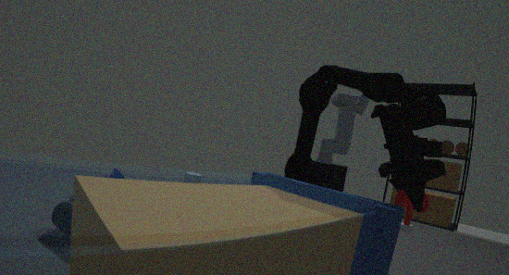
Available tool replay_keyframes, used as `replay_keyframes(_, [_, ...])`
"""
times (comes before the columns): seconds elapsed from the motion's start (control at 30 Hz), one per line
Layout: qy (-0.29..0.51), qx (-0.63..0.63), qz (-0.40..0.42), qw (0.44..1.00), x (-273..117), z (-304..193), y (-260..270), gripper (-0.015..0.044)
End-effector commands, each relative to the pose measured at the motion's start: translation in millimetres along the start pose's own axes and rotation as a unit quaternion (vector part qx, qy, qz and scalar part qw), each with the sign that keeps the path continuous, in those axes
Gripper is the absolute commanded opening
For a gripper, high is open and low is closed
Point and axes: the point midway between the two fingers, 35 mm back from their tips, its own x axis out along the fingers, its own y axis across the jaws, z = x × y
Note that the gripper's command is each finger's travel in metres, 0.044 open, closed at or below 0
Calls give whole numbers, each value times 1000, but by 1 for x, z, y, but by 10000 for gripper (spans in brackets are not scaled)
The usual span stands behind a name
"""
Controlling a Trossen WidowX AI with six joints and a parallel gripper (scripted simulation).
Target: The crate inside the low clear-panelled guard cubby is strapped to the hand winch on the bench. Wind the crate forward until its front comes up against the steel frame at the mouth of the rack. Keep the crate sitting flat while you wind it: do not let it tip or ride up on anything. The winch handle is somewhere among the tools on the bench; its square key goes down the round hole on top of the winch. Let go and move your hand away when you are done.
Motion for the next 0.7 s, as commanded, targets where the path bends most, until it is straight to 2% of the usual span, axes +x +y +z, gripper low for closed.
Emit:
replay_keyframes(0.0, [1, -3, 21, 1000, 5, 4, 19, 0])
replay_keyframes(0.67, [1, -4, 22, 1000, 5, 6, 51, 0])
